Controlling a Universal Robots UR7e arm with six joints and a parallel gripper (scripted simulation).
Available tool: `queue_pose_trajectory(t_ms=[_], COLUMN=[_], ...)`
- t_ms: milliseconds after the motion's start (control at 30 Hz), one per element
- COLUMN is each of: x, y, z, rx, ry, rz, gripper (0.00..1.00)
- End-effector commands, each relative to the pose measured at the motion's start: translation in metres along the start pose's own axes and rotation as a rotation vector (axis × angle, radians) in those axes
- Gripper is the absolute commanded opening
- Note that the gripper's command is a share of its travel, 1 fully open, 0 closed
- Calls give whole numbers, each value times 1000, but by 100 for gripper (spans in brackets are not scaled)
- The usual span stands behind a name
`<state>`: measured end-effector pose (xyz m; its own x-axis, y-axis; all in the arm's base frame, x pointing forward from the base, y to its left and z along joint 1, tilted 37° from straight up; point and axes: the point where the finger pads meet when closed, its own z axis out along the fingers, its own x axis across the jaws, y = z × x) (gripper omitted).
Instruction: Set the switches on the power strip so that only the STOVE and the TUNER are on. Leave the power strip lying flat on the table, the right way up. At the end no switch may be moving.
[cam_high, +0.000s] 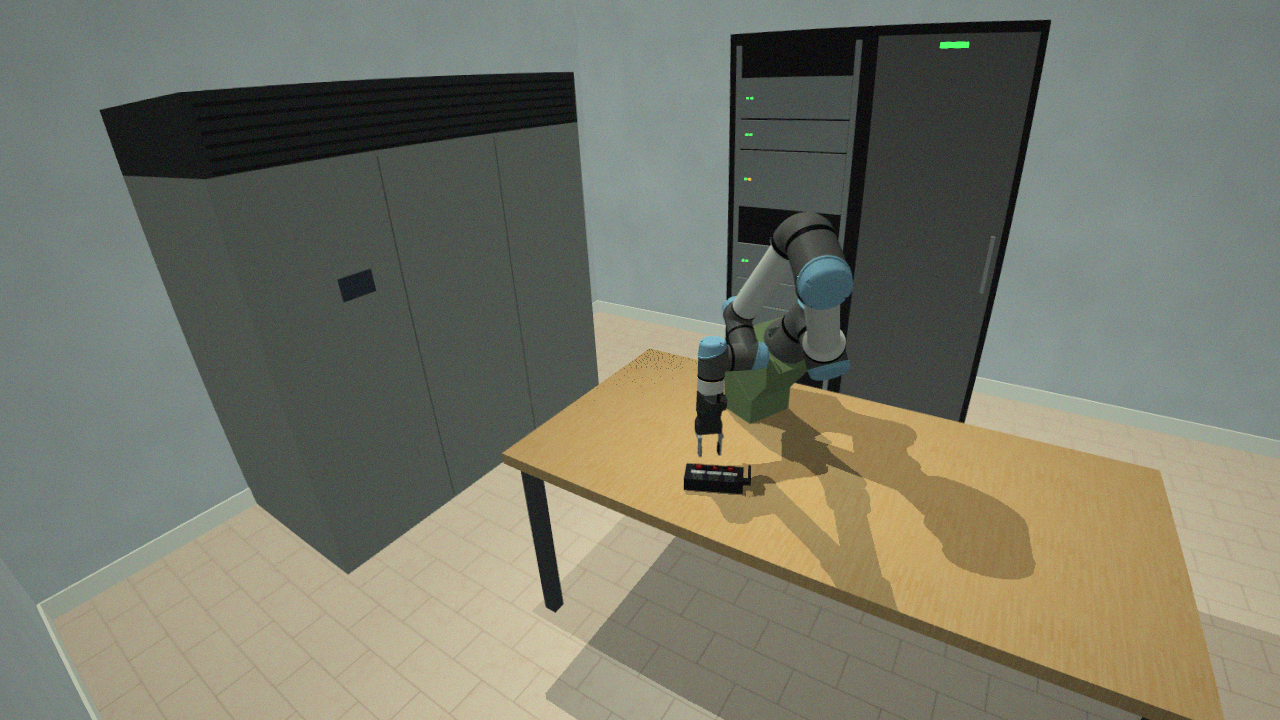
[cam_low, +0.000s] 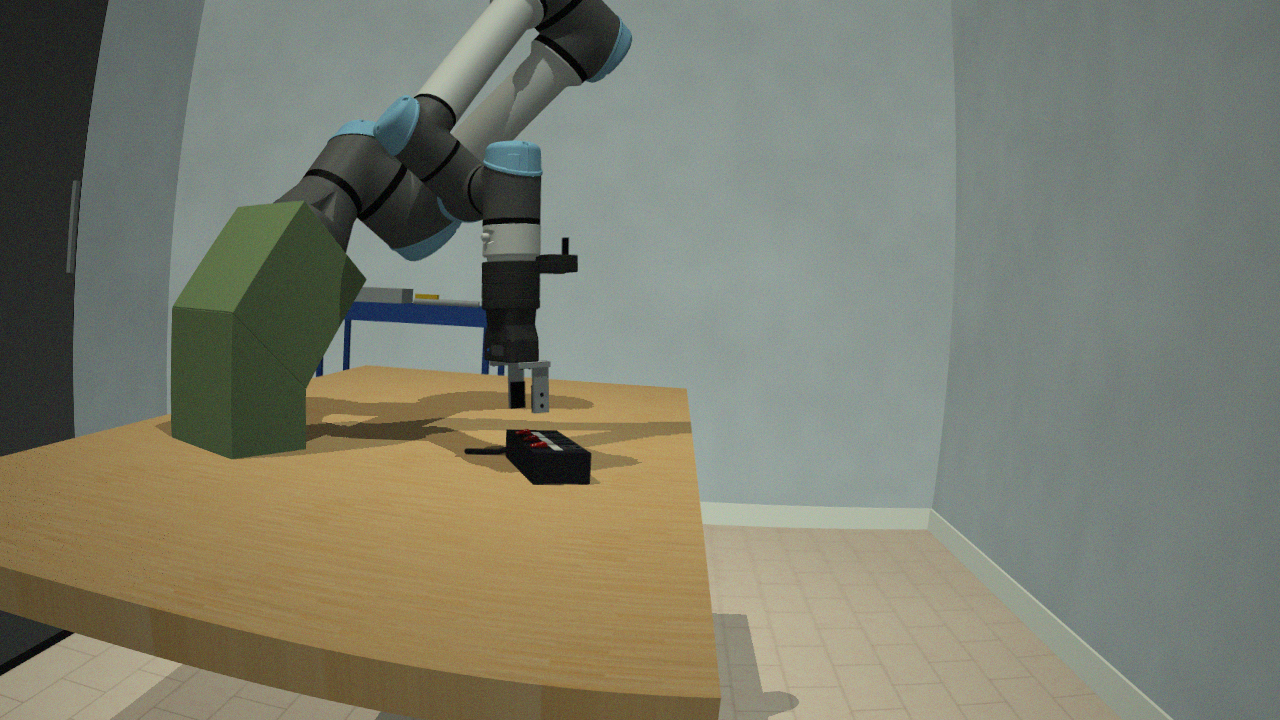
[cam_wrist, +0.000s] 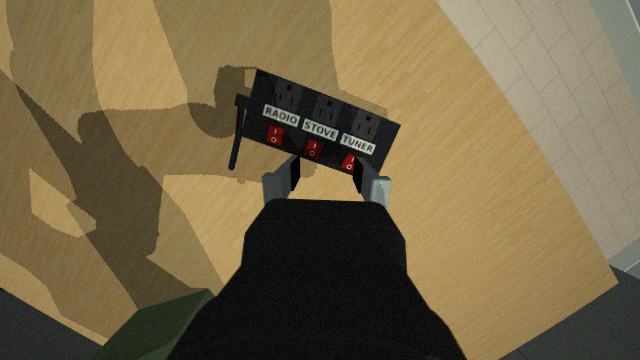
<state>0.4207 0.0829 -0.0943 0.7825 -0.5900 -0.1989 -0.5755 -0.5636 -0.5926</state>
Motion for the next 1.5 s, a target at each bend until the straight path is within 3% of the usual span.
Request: queue_pose_trajectory(t_ms=[0,400,733,1100,1467], x=[0,0,-6,-19,-22], y=[0,-1,-10,-14,-14], z=[0,-4,-47,-75,-80], rx=[0,-2,-34,-59,-64], ry=[1,-1,-17,-24,-25], rz=[0,31,408,668,718], gripper=[100,100,100,100,100])
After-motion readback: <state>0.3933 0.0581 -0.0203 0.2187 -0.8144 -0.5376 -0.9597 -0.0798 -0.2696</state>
